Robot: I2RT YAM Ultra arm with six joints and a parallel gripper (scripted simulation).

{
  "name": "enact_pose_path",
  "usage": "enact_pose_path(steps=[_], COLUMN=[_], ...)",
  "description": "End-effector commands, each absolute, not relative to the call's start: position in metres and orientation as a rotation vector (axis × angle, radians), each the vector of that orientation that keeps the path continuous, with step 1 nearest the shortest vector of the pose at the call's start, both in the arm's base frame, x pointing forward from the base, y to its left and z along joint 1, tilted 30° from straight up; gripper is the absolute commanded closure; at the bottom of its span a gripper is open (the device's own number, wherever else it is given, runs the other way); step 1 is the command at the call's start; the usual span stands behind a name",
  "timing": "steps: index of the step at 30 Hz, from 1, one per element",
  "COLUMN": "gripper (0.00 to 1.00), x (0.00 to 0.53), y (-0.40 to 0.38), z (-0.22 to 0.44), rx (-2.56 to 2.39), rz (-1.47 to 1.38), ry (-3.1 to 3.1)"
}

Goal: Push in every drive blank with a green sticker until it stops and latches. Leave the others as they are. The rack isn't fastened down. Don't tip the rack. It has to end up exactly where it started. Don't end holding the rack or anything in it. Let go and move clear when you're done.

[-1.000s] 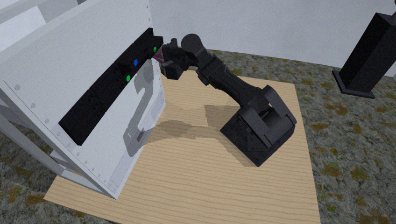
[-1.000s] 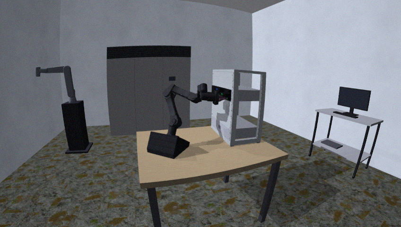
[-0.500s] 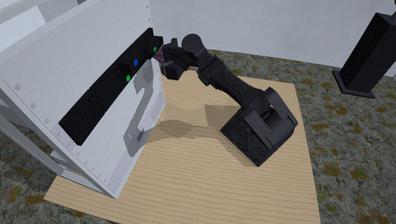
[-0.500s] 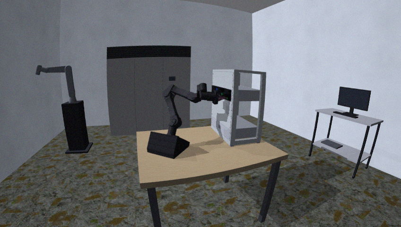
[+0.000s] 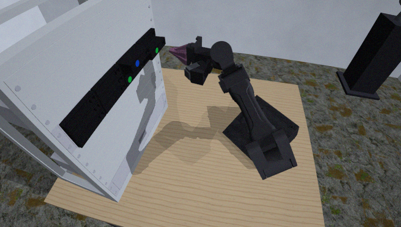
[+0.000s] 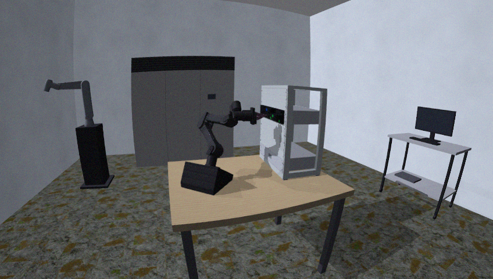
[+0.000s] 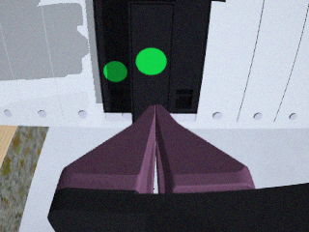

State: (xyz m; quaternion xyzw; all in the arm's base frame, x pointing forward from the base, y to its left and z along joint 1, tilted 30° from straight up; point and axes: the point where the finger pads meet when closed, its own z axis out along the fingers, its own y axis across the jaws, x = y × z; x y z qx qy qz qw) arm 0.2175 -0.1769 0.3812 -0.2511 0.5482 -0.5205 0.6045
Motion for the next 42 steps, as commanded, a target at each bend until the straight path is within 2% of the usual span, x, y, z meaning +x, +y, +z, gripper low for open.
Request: enact_pose_path(steps=[1,25,33,42], gripper=[1.0,1.0,1.0,1.0], x=[0.206,0.195,0.187,0.196], y=[-0.166,-0.169,-0.182,-0.179], z=[0.382,0.387,0.362,0.379], rx=[-0.601,-0.594,-0.579,-0.604], rz=[-1.162,-1.173,-1.136,-1.157], ry=[1.226,1.223,1.251,1.222])
